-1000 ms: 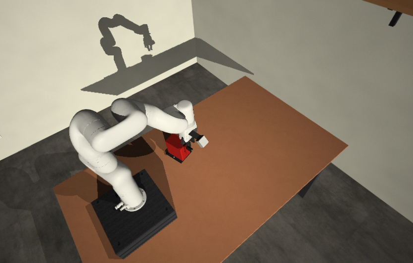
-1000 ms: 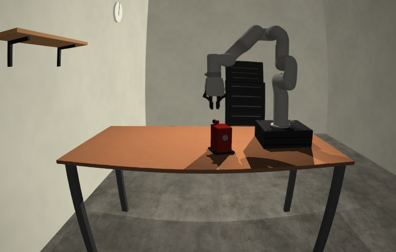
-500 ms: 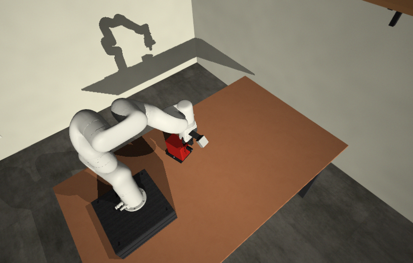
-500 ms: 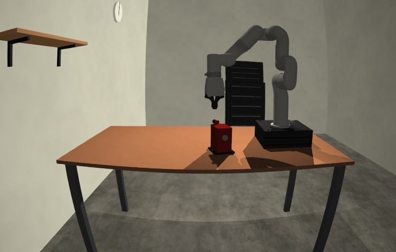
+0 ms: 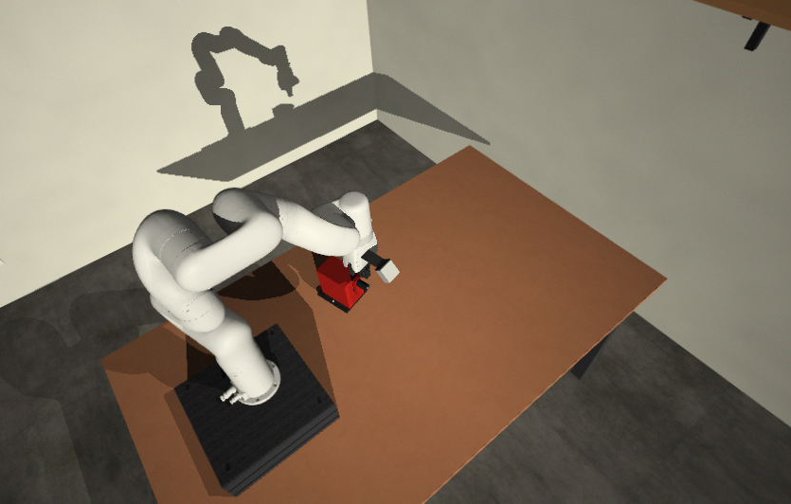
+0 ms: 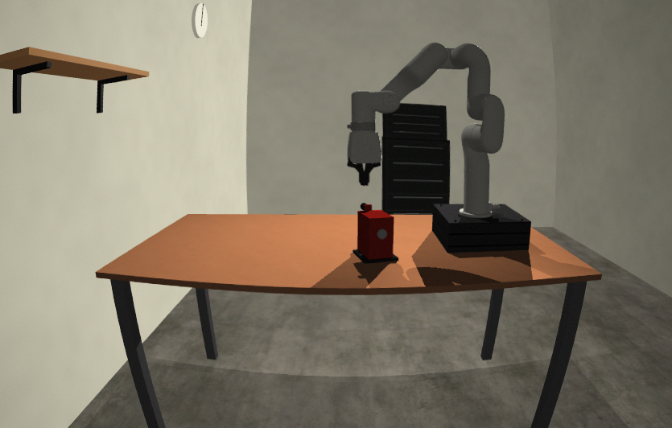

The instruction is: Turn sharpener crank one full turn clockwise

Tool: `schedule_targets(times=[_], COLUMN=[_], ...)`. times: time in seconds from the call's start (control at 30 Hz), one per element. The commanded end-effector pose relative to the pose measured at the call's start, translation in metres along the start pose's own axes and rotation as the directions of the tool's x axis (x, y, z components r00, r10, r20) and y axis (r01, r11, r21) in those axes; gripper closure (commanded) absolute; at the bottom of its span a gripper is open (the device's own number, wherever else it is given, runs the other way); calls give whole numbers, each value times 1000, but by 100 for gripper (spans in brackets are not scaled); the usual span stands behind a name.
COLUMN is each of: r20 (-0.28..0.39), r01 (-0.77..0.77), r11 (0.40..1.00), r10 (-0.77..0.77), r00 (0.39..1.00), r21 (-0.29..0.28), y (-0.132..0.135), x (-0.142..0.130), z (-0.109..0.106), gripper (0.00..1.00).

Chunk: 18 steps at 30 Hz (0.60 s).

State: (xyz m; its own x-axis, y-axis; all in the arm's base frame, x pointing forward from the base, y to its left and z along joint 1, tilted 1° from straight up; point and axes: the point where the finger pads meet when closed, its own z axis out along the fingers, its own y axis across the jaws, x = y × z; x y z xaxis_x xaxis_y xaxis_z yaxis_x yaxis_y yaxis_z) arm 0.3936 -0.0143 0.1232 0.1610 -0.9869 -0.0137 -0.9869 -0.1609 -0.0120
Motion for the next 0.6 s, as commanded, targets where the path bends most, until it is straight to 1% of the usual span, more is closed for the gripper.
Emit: schedule_targets(times=[0.0, 0.17, 0.2, 0.57], r20=[-1, -1, -1, -1], r01=[0, 0, 0, 0], r11=[1000, 1000, 1000, 1000], r10=[0, 0, 0, 0], r00=[1000, 1000, 1000, 1000], r21=[4, 4, 4, 4], y=[-1, -1, -1, -1], x=[0, 0, 0, 0], z=[-1, -1, -1, -1], gripper=[100, 100, 46, 46])
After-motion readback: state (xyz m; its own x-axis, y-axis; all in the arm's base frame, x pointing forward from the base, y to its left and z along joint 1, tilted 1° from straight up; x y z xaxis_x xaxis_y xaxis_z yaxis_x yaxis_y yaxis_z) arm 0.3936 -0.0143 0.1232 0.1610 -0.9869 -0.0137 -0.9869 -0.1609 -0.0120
